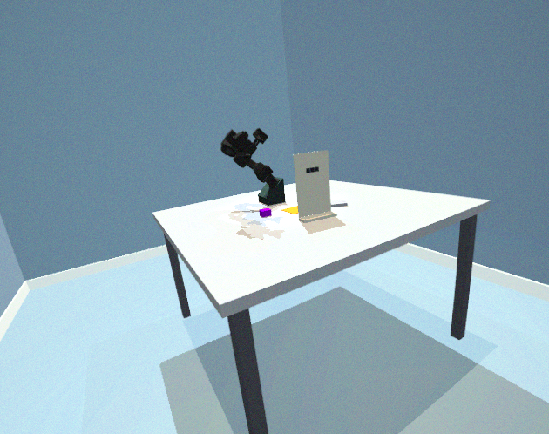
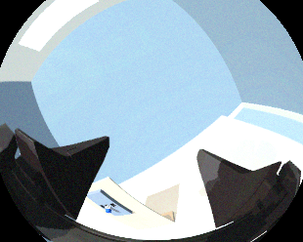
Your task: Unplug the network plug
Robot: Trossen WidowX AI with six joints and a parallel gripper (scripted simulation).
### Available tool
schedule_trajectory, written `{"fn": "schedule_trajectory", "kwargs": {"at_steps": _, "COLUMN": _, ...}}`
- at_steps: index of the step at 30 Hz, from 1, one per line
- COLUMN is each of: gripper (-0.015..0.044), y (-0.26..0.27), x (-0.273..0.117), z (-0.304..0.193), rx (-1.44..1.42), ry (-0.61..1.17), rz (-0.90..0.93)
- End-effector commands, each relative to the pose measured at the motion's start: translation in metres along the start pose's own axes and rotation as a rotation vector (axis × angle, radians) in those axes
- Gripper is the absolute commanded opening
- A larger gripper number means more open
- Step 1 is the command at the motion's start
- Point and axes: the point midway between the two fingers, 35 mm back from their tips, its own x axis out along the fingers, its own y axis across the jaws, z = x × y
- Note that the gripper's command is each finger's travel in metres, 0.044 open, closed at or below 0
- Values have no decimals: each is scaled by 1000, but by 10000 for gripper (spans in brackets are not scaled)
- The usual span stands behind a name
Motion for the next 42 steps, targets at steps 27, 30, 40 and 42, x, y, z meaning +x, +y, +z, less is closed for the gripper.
{"fn": "schedule_trajectory", "kwargs": {"at_steps": 27, "gripper": 156, "y": 39, "x": 44, "z": -125, "rx": 391, "ry": 98, "rz": 70}}
{"fn": "schedule_trajectory", "kwargs": {"at_steps": 30, "gripper": 156, "y": 43, "x": 43, "z": -140, "rx": 436, "ry": 111, "rz": 76}}
{"fn": "schedule_trajectory", "kwargs": {"at_steps": 40, "gripper": 156, "y": 57, "x": 34, "z": -183, "rx": 584, "ry": 153, "rz": 89}}
{"fn": "schedule_trajectory", "kwargs": {"at_steps": 42, "gripper": 156, "y": 59, "x": 30, "z": -191, "rx": 613, "ry": 162, "rz": 91}}
